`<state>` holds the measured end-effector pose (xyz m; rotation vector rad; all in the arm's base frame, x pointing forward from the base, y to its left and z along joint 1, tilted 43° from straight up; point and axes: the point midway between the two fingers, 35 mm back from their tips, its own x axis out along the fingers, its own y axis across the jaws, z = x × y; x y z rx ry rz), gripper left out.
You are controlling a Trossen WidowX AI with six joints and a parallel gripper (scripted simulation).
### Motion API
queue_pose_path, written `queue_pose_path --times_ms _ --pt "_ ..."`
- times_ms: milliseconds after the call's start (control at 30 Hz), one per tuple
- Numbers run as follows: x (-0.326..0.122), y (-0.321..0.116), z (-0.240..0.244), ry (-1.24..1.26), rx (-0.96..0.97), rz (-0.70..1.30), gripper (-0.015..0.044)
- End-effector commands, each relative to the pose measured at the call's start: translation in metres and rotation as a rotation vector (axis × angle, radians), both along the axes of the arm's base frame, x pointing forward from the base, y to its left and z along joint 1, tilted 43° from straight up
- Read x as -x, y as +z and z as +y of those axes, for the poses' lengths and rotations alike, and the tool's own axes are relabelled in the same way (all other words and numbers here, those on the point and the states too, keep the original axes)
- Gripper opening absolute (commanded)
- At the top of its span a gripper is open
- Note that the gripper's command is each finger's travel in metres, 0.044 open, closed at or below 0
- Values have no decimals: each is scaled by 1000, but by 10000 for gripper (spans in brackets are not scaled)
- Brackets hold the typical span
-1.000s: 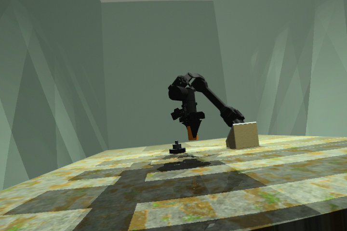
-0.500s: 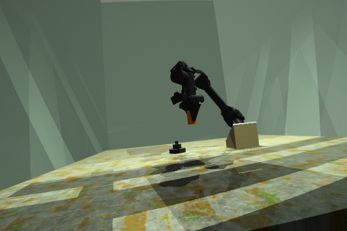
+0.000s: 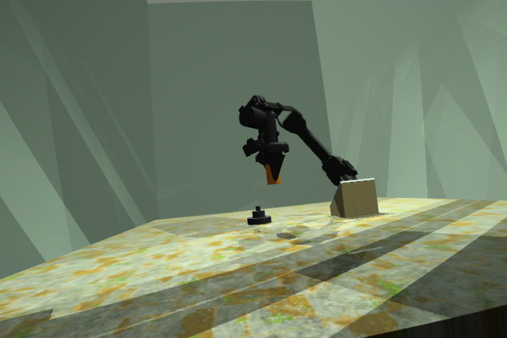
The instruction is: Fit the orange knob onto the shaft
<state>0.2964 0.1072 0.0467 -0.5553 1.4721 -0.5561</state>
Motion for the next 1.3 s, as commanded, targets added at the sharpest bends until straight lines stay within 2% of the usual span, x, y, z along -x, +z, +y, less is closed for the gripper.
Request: queue_pose_path --times_ms 0,1267 --pt "-6 7 -11 10 -4 -6 0" --pt "-30 56 -119 6 19 -14 0"
